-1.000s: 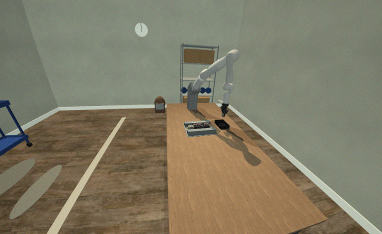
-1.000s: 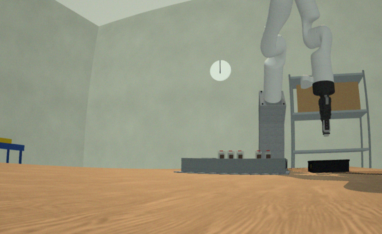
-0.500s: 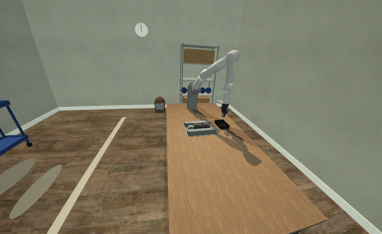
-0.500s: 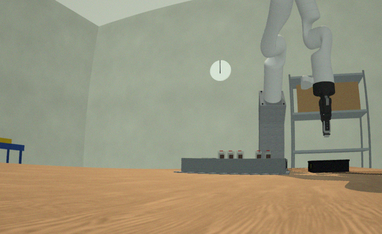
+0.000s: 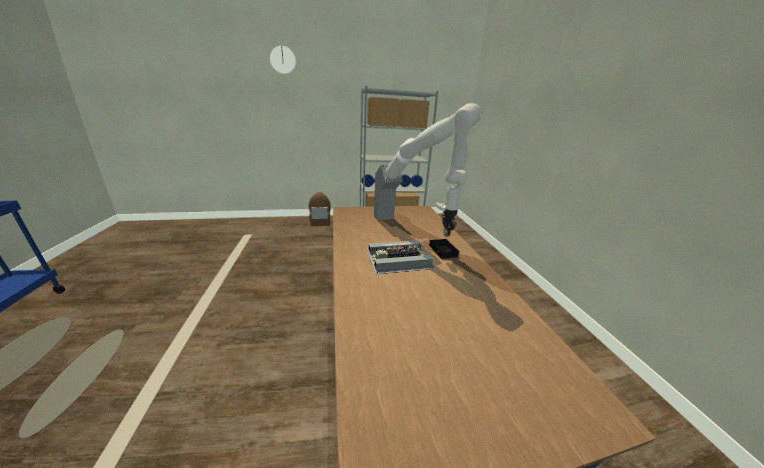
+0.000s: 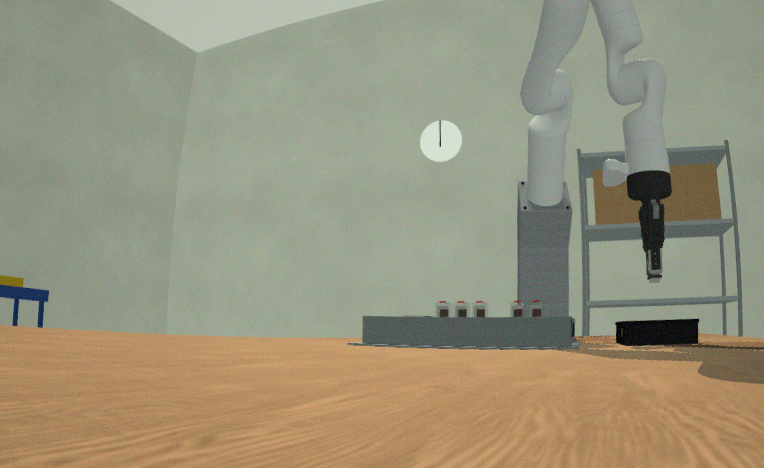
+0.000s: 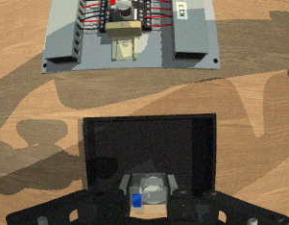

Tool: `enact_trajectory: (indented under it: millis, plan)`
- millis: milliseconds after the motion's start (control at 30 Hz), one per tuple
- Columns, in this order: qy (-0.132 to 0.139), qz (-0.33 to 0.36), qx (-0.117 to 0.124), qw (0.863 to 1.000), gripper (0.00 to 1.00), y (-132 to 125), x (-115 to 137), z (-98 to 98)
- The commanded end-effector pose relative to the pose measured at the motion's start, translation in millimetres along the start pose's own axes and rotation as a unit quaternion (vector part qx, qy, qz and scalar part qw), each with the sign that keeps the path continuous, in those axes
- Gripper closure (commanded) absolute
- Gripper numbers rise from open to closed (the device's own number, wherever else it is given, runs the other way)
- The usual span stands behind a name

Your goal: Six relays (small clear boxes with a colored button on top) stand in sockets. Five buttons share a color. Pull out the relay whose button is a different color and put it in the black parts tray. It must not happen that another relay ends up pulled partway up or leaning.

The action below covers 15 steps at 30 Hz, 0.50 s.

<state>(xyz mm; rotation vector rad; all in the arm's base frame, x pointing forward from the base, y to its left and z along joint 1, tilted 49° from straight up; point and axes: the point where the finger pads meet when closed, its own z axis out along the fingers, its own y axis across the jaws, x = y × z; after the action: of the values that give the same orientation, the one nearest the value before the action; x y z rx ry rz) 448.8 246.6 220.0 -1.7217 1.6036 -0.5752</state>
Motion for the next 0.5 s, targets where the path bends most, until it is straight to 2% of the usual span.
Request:
enact_trajectory:
  millis: [0,467]
  plan:
    - [0.002,0.000,-0.001,1.000,1.00,1.0,2.0,5.1]
    - [0.002,0.000,-0.001,1.000,1.00,1.1,2.0,30.6]
